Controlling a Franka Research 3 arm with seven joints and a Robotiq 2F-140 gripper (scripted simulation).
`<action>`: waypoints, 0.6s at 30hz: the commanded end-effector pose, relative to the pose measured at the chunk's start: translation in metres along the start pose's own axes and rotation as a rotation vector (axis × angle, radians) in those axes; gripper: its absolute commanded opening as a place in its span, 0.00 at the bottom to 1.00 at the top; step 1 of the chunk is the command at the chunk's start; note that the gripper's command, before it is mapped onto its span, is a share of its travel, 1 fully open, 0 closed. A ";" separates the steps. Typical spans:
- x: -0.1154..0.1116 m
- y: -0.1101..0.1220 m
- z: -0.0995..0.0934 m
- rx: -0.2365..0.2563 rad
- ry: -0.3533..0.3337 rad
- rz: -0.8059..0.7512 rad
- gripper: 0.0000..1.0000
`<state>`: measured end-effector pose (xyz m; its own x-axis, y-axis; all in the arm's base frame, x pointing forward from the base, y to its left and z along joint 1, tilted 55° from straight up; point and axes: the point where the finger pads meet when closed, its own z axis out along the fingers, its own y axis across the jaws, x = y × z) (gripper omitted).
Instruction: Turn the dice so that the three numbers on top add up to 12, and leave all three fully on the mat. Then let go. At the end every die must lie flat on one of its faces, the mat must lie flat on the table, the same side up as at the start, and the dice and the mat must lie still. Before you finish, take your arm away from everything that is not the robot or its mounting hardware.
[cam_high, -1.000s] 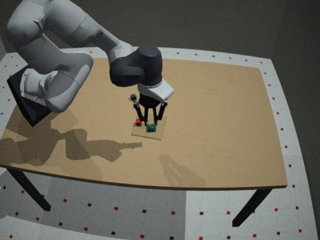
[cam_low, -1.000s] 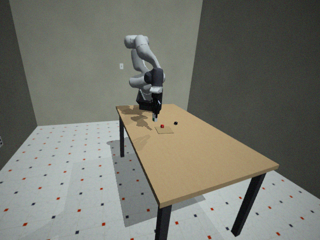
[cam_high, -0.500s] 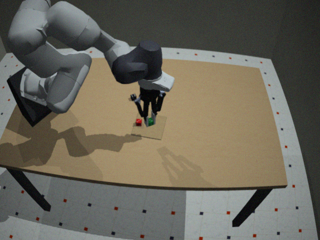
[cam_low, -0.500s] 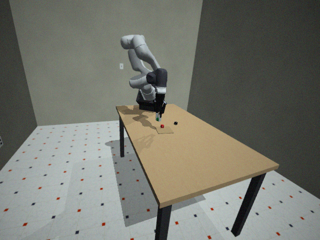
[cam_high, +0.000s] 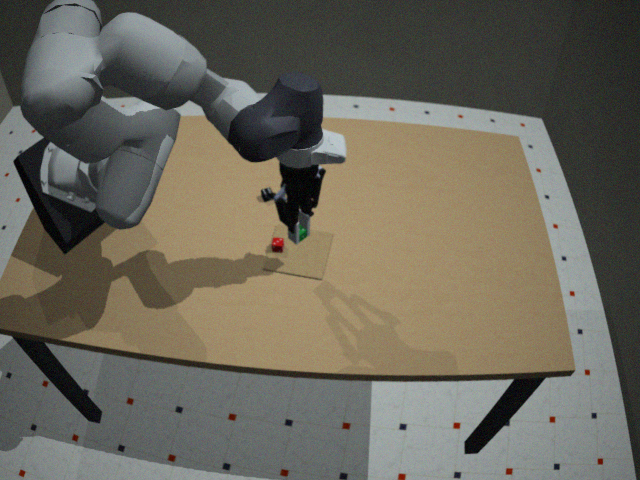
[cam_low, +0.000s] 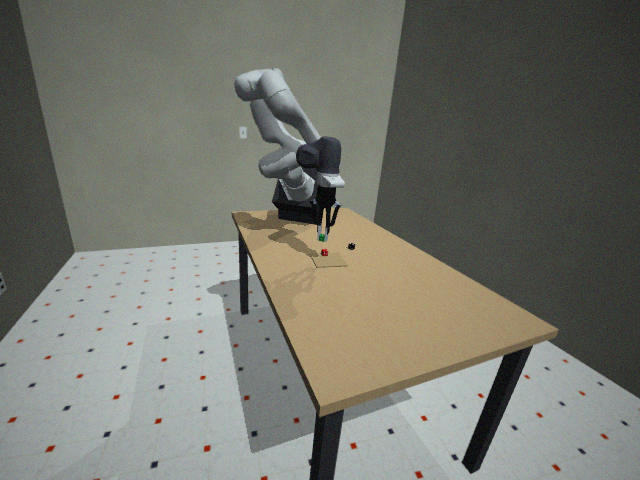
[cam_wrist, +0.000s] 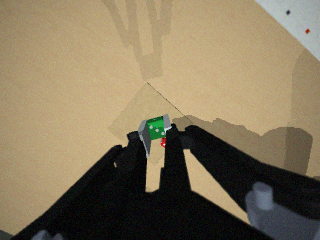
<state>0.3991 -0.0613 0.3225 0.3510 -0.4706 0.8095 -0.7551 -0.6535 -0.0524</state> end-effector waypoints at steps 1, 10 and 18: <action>-0.004 -0.002 0.000 -0.007 -0.002 -0.173 0.13; -0.015 -0.012 -0.002 -0.005 0.002 -0.366 0.13; -0.024 -0.020 -0.003 -0.004 0.008 -0.510 0.13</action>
<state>0.4046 -0.0348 0.3059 0.6130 -0.1713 0.7713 -0.5566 -0.7865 0.2677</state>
